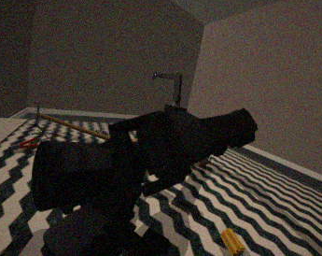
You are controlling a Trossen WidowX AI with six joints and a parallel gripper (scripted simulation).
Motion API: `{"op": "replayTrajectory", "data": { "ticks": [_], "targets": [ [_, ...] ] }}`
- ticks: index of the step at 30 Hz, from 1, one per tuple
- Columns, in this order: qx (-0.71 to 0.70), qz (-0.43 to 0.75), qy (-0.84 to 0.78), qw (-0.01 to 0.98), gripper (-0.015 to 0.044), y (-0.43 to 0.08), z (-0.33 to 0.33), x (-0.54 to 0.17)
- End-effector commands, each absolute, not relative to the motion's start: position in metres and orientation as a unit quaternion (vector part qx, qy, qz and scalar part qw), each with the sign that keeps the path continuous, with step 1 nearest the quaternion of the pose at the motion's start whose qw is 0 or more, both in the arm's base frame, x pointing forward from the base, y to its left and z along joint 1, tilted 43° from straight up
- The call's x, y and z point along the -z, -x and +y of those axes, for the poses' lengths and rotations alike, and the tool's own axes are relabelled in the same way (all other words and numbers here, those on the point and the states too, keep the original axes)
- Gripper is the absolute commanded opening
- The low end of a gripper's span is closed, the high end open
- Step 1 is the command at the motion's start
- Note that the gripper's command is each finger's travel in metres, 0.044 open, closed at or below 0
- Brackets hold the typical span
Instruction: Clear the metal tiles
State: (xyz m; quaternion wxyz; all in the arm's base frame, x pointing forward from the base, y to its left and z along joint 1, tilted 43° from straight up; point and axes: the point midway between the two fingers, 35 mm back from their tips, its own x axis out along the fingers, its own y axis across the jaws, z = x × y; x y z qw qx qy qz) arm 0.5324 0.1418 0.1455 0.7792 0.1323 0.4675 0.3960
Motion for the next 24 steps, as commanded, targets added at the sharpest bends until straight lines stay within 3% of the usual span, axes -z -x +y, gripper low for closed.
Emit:
{"op": "replayTrajectory", "data": {
  "ticks": [1,24],
  "targets": [
    [-0.394,0.468,-0.131,0.78,0.0,-0.537,0.137,-0.138],
    [-0.396,0.46,-0.129,0.784,0.0,-0.545,0.127,-0.139]
  ]
}}
